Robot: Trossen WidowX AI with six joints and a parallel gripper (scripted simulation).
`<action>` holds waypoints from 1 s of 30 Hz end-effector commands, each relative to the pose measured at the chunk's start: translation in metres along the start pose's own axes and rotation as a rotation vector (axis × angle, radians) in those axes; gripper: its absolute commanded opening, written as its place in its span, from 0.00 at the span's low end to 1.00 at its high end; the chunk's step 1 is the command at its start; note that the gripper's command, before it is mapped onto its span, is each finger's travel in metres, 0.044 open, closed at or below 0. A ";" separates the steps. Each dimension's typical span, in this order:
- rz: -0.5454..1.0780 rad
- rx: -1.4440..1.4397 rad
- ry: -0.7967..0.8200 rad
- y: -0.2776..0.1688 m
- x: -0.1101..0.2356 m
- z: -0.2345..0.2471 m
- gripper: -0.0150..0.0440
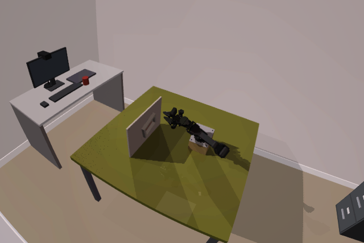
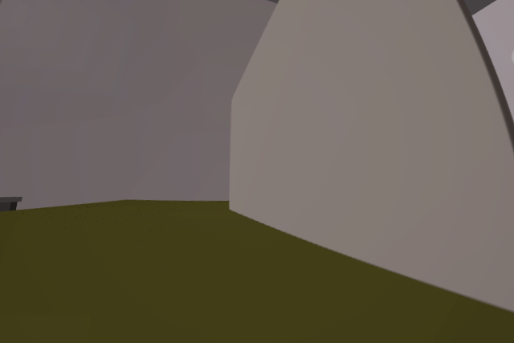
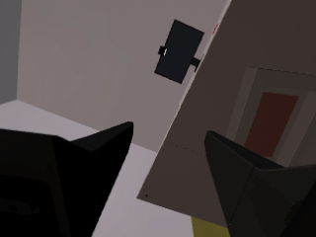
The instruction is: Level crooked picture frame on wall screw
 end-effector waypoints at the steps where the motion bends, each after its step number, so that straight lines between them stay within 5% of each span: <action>1: -0.003 -0.006 0.001 0.000 0.000 0.000 0.69; 12: 0.000 -0.001 0.000 -0.001 -0.003 -0.004 0.69; 30: -0.019 -0.006 -0.028 -0.043 -0.002 -0.110 0.69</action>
Point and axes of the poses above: the point midway between the two fingers, 35 mm back from their tips, its own x axis back along the fingers, its own z axis across the jaws, y = z × x, the point moved 7 cm from there along x, back along the fingers, and after that the axes turned 1 degree about x, right-handed, at the moved point
